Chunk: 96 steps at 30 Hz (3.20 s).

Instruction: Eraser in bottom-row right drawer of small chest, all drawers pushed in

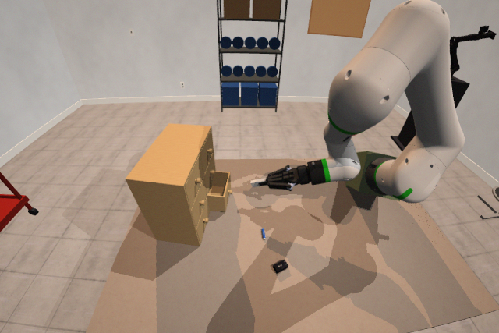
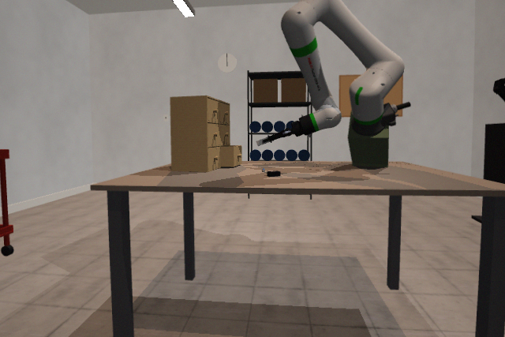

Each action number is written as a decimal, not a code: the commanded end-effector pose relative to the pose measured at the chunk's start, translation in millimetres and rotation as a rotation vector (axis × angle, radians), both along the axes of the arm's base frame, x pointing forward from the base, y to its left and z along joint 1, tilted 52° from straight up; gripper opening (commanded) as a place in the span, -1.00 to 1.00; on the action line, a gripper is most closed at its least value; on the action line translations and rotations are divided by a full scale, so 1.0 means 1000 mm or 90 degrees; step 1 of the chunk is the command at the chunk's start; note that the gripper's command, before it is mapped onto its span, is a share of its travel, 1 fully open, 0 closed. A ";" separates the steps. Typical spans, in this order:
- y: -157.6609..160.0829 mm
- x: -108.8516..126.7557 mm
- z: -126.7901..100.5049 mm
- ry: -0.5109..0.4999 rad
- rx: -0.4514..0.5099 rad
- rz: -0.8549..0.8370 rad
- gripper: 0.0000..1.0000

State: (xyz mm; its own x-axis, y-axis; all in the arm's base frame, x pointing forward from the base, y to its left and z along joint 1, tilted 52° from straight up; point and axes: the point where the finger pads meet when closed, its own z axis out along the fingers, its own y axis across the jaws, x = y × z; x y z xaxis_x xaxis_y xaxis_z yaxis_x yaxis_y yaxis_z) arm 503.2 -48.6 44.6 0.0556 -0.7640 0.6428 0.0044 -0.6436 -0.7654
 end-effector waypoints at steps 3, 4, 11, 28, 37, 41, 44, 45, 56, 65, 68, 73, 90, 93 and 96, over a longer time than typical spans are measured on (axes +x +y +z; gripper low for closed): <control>0.013 0.023 -0.011 -0.002 0.000 -0.003 -1.00; 0.016 0.028 -0.013 -0.002 0.000 -0.003 -1.00; 0.031 0.053 -0.026 -0.002 0.000 -0.003 -1.00; 0.036 0.061 -0.030 -0.002 0.000 -0.003 -1.00; 0.036 0.061 -0.030 -0.002 0.000 -0.003 -1.00; 0.036 0.061 -0.030 -0.002 0.000 -0.003 -1.00; 0.036 0.061 -0.030 -0.002 0.000 -0.003 -1.00; 0.036 0.061 -0.030 -0.002 0.000 -0.003 -1.00; 0.035 0.062 -0.030 -0.002 0.000 -0.003 -1.00; 0.034 0.067 -0.029 -0.002 0.000 -0.003 -1.00; 0.034 0.069 -0.028 -0.002 0.000 -0.003 -1.00; 0.033 0.072 -0.028 -0.002 0.000 -0.003 -1.00; 0.028 0.093 -0.024 -0.002 0.000 -0.003 -1.00; 0.027 0.098 -0.023 -0.002 0.000 -0.003 -1.00; 0.026 0.103 -0.021 -0.002 0.000 -0.003 -1.00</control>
